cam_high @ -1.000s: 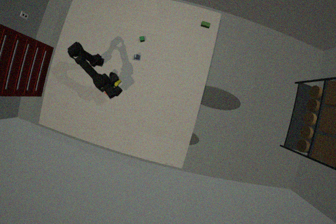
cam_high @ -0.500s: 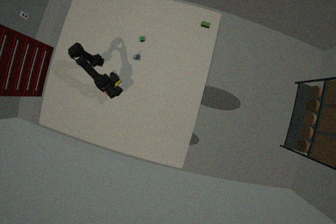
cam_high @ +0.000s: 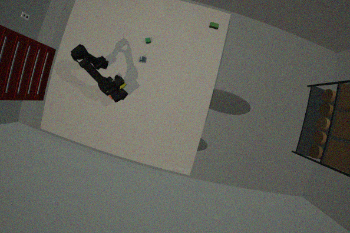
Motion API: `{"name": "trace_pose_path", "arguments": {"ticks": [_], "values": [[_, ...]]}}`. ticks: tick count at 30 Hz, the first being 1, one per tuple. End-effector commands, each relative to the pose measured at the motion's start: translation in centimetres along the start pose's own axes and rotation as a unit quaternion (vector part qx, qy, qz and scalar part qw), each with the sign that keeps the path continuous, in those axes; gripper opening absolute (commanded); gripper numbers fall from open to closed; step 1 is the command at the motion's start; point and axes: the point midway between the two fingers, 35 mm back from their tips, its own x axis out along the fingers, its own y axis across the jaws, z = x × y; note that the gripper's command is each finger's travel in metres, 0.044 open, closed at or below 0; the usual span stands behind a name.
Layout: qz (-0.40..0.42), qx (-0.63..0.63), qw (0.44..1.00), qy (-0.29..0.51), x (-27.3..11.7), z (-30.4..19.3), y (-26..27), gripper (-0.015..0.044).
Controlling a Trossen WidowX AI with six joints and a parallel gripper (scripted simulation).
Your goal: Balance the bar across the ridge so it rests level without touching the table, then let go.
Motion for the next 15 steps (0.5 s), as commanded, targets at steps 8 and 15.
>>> {"name": "trace_pose_path", "arguments": {"ticks": [8,15], "values": [[0.0,0.0,1.0,0.0,-0.4,0.0,-0.1,0.0012],[0.0,0.0,1.0,0.0,-2.1,-0.1,-0.4,0.0]]}}
